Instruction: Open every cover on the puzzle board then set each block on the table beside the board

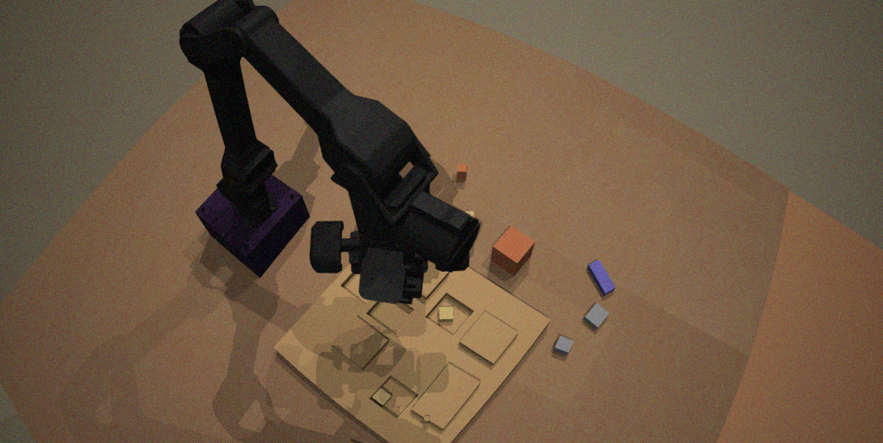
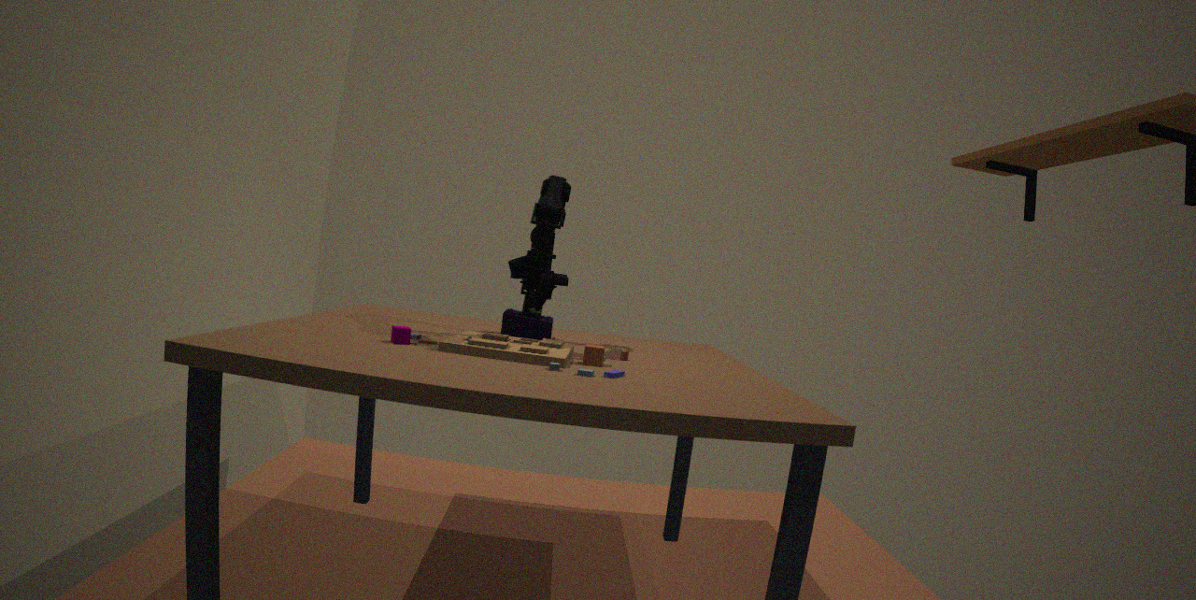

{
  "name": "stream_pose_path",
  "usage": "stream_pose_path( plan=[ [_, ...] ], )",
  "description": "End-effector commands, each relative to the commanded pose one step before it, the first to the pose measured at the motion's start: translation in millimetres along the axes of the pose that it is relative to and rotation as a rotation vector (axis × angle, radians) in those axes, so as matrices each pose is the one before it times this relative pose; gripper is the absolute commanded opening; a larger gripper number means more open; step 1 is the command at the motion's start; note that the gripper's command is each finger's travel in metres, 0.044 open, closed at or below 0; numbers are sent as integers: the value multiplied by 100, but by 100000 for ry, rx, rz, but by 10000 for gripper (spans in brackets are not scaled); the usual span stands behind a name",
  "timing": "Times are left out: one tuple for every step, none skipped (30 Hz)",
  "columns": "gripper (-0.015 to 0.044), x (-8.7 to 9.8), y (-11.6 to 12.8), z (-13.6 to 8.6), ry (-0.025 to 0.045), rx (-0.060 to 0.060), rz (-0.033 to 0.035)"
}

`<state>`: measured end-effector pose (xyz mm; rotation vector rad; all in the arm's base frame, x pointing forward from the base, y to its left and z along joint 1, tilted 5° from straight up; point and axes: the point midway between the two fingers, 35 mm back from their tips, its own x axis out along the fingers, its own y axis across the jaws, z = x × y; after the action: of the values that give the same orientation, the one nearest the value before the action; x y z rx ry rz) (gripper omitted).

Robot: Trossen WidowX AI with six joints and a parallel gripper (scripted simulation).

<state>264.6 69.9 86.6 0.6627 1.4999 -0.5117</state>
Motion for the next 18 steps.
stream_pose_path(
  plan=[
    [80, -194, 1050, -1145, -555, 40, 174],
    [80, 1, 213, -307, 14, 0, 2],
    [80, 1, 209, -310, 15, 0, 3],
    [80, 1, 205, -314, 16, 0, 4],
    [80, 0, 201, -317, 17, 1, 5],
    [80, 0, 197, -320, 18, 1, 6],
    [80, 0, 193, -323, 19, 1, 7],
    [80, 0, 189, -326, 20, 1, 9],
    [80, 0, 185, -329, 21, 1, 10],
    [80, -1, 181, -332, 22, 1, 11],
    [80, -1, 177, -335, 23, 1, 12],
    [80, -1, 172, -338, 24, 1, 13],
    [80, -1, 168, -341, 25, 1, 14],
    [80, -1, 163, -343, 26, 1, 15],
    [80, -2, 159, -346, 28, 1, 15],
    [80, -2, 155, -349, 29, 1, 16],
    [80, -2, 150, -351, 30, 2, 17],
    [80, -2, 145, -354, 31, 2, 18]
  ],
)
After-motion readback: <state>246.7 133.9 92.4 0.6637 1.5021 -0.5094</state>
